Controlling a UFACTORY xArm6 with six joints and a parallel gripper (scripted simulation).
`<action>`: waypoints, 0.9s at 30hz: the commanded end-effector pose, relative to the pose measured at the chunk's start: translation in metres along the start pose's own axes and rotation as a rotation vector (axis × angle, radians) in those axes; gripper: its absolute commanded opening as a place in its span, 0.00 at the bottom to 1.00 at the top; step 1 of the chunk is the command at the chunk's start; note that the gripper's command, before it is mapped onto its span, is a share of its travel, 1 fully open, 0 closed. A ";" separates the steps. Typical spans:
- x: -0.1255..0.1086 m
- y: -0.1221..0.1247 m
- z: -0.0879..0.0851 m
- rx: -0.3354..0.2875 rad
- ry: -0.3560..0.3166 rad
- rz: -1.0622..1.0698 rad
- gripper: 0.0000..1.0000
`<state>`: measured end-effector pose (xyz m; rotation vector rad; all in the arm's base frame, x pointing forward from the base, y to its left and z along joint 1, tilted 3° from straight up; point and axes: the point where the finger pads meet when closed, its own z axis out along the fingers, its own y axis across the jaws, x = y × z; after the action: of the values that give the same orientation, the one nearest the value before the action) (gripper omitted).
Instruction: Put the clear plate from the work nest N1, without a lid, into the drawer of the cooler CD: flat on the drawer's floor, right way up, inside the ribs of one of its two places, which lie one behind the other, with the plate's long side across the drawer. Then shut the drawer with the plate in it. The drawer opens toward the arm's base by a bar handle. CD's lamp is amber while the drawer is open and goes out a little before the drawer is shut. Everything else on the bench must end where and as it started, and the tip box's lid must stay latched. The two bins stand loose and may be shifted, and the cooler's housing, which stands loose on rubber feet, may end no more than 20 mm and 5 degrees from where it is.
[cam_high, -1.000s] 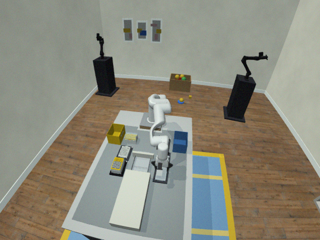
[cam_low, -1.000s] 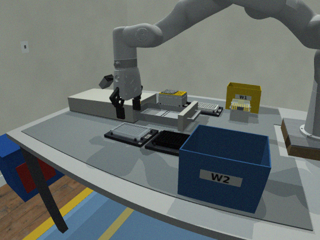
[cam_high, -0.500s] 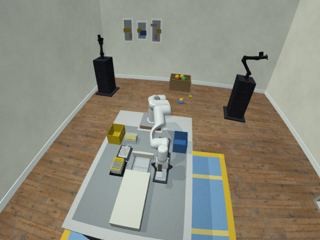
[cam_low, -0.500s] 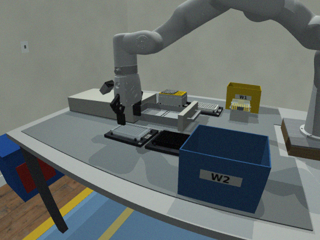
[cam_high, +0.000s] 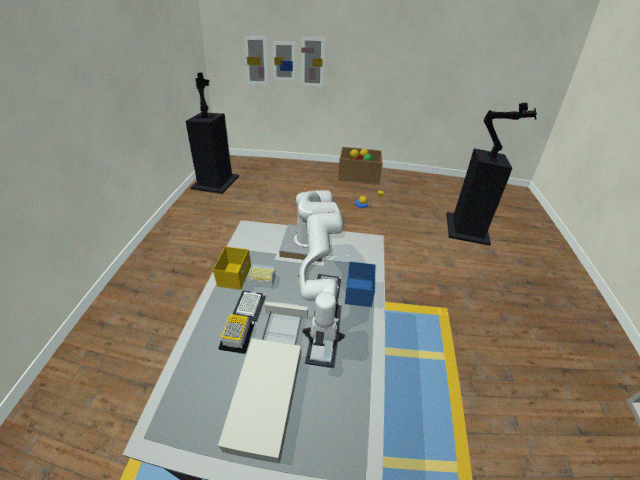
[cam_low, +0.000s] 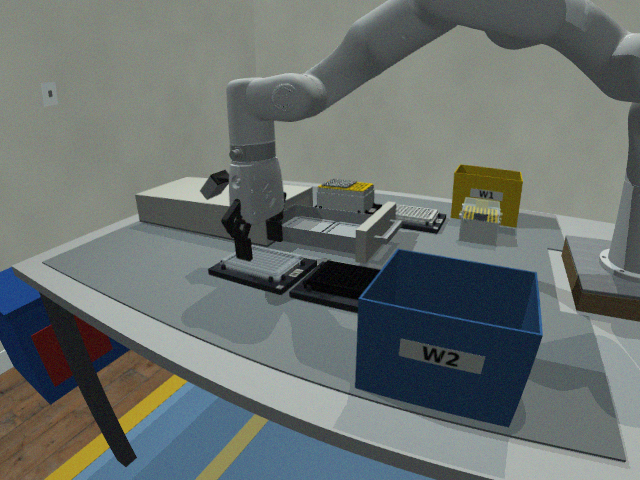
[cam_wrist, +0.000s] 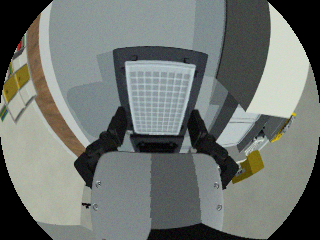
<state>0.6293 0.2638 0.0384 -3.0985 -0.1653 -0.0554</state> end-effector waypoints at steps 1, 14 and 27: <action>0.002 -0.001 -0.003 0.002 0.006 0.000 1.00; 0.002 -0.001 0.001 0.002 0.006 0.000 1.00; 0.002 -0.001 0.008 0.002 0.006 0.000 1.00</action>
<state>0.6297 0.2643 0.0282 -3.0984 -0.1653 -0.0558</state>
